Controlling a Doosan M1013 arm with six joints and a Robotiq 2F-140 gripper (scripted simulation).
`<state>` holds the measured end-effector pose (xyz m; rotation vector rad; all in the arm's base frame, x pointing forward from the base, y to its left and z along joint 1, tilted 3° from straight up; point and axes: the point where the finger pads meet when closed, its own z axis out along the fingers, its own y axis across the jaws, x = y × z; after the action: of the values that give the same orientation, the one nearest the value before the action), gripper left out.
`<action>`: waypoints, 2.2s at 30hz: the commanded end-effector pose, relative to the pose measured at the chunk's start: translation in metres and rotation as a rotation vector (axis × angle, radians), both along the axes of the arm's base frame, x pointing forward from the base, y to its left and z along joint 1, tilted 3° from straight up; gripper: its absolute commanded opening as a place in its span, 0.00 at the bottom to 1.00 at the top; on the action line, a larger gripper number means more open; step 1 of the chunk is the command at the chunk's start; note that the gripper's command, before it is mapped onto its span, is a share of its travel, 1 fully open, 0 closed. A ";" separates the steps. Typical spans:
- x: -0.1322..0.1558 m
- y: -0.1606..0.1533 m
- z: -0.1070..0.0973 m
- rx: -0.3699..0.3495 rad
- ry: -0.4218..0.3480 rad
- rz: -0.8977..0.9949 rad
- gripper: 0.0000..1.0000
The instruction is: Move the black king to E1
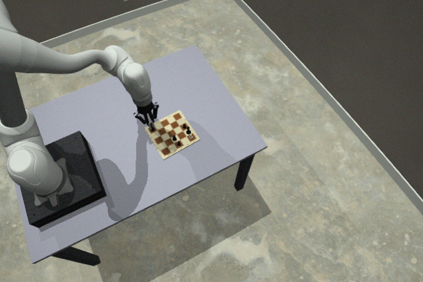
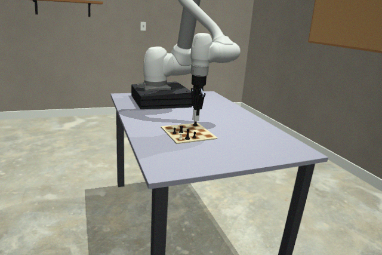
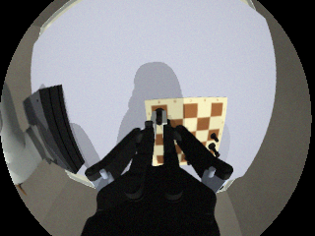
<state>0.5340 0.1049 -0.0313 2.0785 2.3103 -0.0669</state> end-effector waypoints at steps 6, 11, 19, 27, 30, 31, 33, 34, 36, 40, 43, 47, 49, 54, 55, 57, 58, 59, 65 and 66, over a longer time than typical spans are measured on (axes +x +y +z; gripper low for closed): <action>0.000 0.000 0.000 0.000 0.000 0.000 0.00; 0.000 0.000 0.000 0.000 0.000 0.000 0.00; 0.000 0.000 0.000 0.000 0.000 0.000 0.00; 0.000 0.000 0.000 0.000 0.000 0.000 0.00; 0.000 0.000 0.000 0.000 0.000 0.000 0.00; 0.000 0.000 0.000 0.000 0.000 0.000 0.00; 0.000 0.000 0.000 0.000 0.000 0.000 0.00; 0.000 0.000 0.000 0.000 0.000 0.000 0.05; 0.000 0.000 0.000 0.000 0.000 0.000 0.05; 0.000 0.000 0.000 0.000 0.000 0.000 0.15; 0.000 0.000 0.000 0.000 0.000 0.000 0.15; 0.000 0.000 0.000 0.000 0.000 0.000 0.20; 0.000 0.000 0.000 0.000 0.000 0.000 0.25; 0.000 0.000 0.000 0.000 0.000 0.000 0.25; 0.000 0.000 0.000 0.000 0.000 0.000 0.25; 0.000 0.000 0.000 0.000 0.000 0.000 0.25; 0.000 0.000 0.000 0.000 0.000 0.000 0.25; 0.000 0.000 0.001 0.000 0.000 0.000 0.25; 0.000 0.000 0.007 0.000 0.000 0.000 0.25; 0.000 0.001 0.010 0.000 0.000 0.000 0.25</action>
<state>0.5340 0.1052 -0.0258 2.0785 2.3102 -0.0668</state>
